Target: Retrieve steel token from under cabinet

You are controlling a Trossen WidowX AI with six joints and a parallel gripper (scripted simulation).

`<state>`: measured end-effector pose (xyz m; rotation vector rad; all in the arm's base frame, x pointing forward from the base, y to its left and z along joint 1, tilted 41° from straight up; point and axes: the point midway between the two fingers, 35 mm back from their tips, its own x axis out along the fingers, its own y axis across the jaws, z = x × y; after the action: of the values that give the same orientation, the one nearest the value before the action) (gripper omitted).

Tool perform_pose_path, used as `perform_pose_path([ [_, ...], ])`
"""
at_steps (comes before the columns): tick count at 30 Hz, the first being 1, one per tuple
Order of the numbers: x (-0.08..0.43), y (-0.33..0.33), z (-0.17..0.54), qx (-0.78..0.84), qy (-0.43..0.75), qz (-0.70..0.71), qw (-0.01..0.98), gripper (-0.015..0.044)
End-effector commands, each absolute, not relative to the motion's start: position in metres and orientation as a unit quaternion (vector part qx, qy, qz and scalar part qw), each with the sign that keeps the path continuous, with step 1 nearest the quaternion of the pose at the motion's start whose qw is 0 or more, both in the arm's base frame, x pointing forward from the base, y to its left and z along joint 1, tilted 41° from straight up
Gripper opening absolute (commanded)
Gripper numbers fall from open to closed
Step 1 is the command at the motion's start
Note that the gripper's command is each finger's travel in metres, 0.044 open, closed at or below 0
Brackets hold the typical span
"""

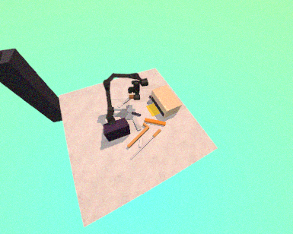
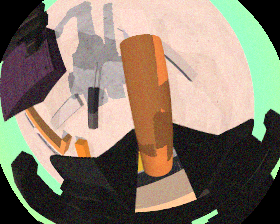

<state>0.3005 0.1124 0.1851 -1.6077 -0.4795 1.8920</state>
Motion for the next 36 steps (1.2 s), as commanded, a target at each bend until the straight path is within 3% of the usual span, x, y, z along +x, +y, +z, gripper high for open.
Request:
perform_pose_path([
  [1, 0.3005, 0.1124, 0.1856, -0.600, -0.170, 0.716, 0.314, 0.0000],
  [36, 0.3005, 0.1123, 0.1856, -0.550, -0.068, 0.733, 0.395, 0.0000],
])
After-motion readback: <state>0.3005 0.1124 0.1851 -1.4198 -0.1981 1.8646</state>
